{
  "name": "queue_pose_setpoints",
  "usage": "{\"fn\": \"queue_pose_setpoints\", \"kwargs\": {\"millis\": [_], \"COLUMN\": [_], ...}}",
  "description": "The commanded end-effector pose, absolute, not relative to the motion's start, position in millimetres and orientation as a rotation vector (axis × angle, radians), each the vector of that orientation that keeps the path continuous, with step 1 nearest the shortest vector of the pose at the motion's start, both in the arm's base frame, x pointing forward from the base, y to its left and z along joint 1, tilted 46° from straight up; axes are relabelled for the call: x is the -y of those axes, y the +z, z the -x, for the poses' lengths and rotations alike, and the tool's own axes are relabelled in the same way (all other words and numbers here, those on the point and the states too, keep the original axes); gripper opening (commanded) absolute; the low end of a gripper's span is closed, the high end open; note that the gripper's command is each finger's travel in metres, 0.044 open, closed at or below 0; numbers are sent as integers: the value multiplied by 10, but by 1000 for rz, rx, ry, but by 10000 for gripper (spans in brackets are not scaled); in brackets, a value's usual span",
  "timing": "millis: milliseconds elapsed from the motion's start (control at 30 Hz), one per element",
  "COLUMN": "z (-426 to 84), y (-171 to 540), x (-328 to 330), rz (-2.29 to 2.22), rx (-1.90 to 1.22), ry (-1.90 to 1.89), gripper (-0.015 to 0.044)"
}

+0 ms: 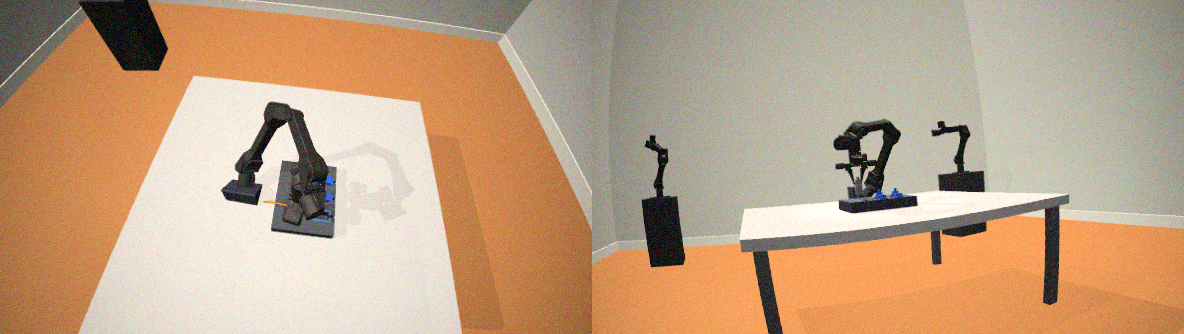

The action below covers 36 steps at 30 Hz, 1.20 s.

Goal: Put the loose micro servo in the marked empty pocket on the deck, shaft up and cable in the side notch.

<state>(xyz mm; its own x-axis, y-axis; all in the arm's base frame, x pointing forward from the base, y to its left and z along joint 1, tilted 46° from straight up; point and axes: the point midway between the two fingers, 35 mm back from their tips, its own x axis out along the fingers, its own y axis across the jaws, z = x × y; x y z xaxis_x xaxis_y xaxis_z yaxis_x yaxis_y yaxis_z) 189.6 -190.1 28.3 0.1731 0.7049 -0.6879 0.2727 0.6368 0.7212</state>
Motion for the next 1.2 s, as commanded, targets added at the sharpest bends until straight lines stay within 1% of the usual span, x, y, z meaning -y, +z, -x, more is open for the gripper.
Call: {"fn": "queue_pose_setpoints", "kwargs": {"millis": [0, 633, 1167], "z": [-1914, -1914, -1914], "y": [289, 289, 289], "x": [1961, 1962, 1962], "rz": [-897, -1410, -1833], "rx": [-1410, -1544, -1575], "ry": [343, -127, -593], "gripper": [0, 0, 0]}}
